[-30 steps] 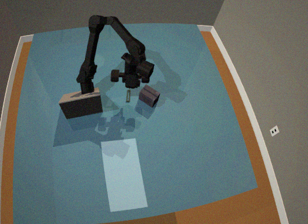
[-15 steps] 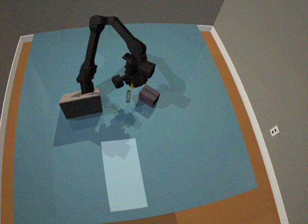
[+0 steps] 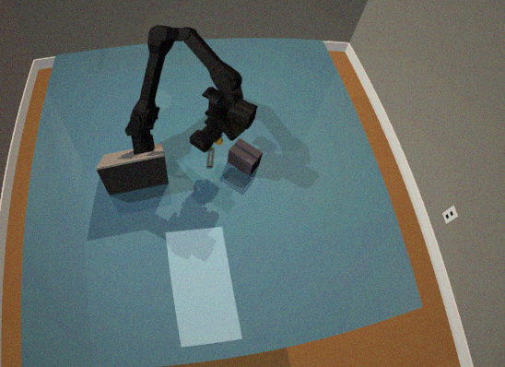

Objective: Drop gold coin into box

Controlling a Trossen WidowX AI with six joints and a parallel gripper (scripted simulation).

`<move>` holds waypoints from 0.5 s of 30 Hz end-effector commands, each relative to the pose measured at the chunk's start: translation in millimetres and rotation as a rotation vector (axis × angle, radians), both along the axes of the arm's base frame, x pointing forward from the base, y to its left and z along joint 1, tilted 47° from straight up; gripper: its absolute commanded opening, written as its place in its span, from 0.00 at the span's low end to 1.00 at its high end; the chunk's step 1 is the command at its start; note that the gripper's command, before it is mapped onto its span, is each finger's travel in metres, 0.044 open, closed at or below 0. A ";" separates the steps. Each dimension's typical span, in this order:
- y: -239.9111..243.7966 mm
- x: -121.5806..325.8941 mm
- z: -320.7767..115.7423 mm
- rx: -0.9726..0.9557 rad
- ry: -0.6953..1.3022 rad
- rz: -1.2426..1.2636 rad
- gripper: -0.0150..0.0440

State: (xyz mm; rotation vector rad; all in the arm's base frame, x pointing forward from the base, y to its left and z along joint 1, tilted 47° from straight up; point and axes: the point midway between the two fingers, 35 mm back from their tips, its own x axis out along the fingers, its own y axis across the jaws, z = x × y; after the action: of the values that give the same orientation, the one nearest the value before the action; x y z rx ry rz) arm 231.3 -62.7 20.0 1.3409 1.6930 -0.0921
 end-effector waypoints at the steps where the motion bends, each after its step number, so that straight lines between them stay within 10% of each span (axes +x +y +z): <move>1: -1.2 2.3 -0.8 -0.002 -0.014 0.013 0.25; 15: -14.7 35.2 -7.3 -0.006 -0.015 0.013 0.25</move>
State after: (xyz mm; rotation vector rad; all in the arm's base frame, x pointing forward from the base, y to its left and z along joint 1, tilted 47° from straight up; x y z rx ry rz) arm 260.0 -75.4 14.2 1.3156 1.6874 -0.0791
